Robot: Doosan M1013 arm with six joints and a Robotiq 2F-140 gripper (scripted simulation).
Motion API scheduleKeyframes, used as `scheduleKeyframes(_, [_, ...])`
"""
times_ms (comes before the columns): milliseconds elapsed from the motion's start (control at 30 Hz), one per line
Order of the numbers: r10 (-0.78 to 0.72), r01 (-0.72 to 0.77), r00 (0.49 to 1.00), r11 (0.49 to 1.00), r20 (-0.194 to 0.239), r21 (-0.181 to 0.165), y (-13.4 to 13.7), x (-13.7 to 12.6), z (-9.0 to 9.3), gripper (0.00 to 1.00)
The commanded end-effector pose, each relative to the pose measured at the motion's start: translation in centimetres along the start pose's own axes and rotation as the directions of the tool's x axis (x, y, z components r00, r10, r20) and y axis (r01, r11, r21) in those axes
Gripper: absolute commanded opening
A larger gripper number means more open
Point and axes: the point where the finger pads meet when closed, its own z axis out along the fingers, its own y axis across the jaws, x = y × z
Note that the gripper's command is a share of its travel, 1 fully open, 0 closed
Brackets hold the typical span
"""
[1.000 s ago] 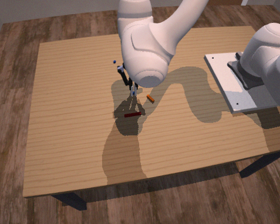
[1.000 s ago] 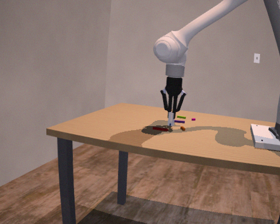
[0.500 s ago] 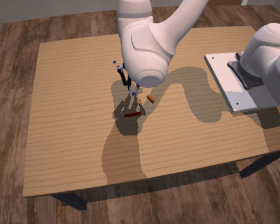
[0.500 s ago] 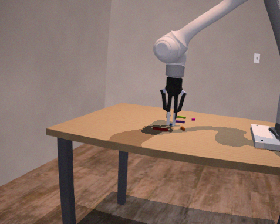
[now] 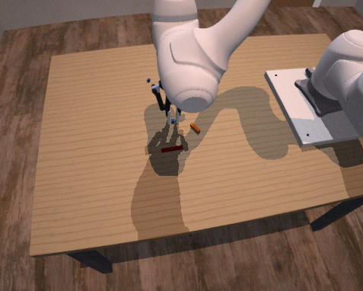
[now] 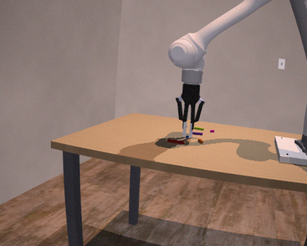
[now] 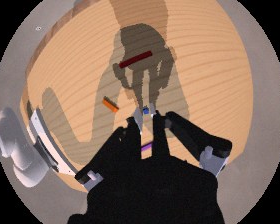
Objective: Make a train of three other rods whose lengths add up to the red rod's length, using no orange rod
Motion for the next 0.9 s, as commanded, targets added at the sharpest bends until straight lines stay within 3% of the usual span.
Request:
scheduleKeyframes(0, [0.000, 0.000, 1.000, 1.000, 0.000, 0.000, 0.0, 0.0, -0.6, 0.15])
scheduleKeyframes(400, [0.000, 0.000, 1.000, 1.000, 0.000, 0.000, 0.0, 0.0, -6.5, 0.15])
scheduleKeyframes(800, [0.000, 0.000, 1.000, 1.000, 0.000, 0.000, 0.0, 0.0, -8.6, 0.15])
scheduleKeyframes(833, [0.000, 0.000, 1.000, 1.000, 0.000, 0.000, 0.0, 0.0, -8.6, 1.00])
scheduleKeyframes(867, [0.000, 0.000, 1.000, 1.000, 0.000, 0.000, 0.0, 0.0, -8.6, 1.00])
